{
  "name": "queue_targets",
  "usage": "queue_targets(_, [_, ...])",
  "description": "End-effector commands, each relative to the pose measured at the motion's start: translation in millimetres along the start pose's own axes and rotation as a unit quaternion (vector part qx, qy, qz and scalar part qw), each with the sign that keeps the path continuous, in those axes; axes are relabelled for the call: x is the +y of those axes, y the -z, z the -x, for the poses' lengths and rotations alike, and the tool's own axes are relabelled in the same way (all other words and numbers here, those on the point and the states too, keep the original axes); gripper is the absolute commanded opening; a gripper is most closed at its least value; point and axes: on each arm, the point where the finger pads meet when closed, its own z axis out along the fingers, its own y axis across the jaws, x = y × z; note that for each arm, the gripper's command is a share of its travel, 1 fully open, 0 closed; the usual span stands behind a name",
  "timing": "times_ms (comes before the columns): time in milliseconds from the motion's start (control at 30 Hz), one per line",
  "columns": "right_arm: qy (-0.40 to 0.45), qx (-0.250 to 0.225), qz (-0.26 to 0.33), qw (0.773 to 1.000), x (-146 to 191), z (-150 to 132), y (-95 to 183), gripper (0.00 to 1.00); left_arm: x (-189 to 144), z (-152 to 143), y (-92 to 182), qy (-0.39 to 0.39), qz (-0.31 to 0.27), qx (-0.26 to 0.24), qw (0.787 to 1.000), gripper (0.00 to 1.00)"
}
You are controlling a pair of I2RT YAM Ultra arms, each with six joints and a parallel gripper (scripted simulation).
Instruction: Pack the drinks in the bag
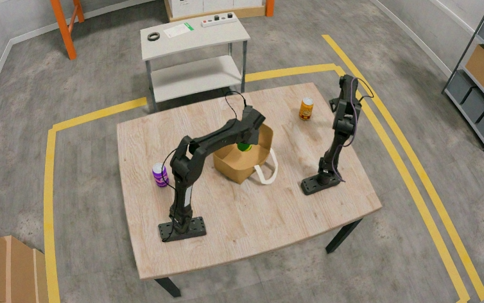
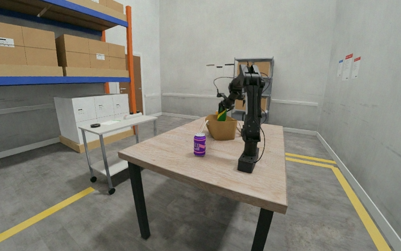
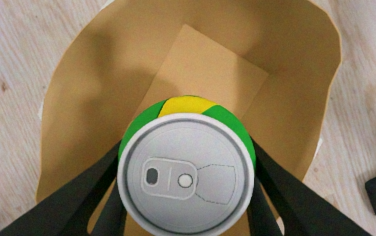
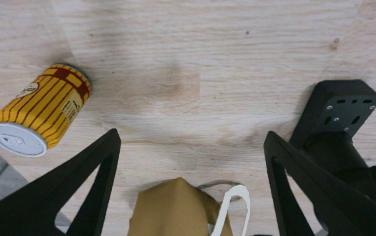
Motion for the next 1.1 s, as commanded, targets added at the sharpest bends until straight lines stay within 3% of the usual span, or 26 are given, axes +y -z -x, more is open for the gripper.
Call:
queue_targets(0, [-0.001,-0.020,0.014,1.000,-1,1,10,1.00,-7,15,-2,0.010,-0.009,-0.042,0.999,0.70])
queue_targets(100, [-0.001,-0.020,0.014,1.000,-1,1,10,1.00,-11,11,-11,0.007,-0.008,-0.036,0.999,0.70])
queue_targets(200, [-0.001,-0.020,0.014,1.000,-1,1,10,1.00,-9,30,13,0.022,-0.024,-0.067,0.997,0.70])
queue_targets(267, [-0.001,-0.020,0.014,1.000,-1,1,10,1.00,-9,36,15,0.027,-0.028,-0.076,0.996,0.70])
queue_targets(367, [-0.001,-0.020,0.014,1.000,-1,1,10,1.00,-3,8,-15,0.013,-0.006,-0.040,0.999,0.70])
queue_targets(533, [-0.001,-0.020,0.014,1.000,-1,1,10,1.00,-6,20,-4,0.019,-0.015,-0.055,0.998,0.70])
queue_targets(633, [-0.001,-0.020,0.014,1.000,-1,1,10,1.00,-3,-2,-32,0.009,0.002,-0.029,1.000,0.70])
queue_targets(767, [-0.001,-0.020,0.014,1.000,-1,1,10,1.00,-5,22,-6,0.026,-0.018,-0.066,0.997,0.70])
queue_targets(900, [-0.001,-0.020,0.014,1.000,-1,1,10,1.00,-1,-13,-42,0.006,0.005,-0.025,1.000,0.70])
queue_targets(967, [-0.001,-0.020,0.014,1.000,-1,1,10,1.00,-5,7,-21,0.018,-0.011,-0.053,0.998,0.70])
queue_targets(1067, [-0.001,-0.020,0.014,1.000,-1,1,10,1.00,-8,17,-13,0.023,-0.018,-0.064,0.998,0.70])
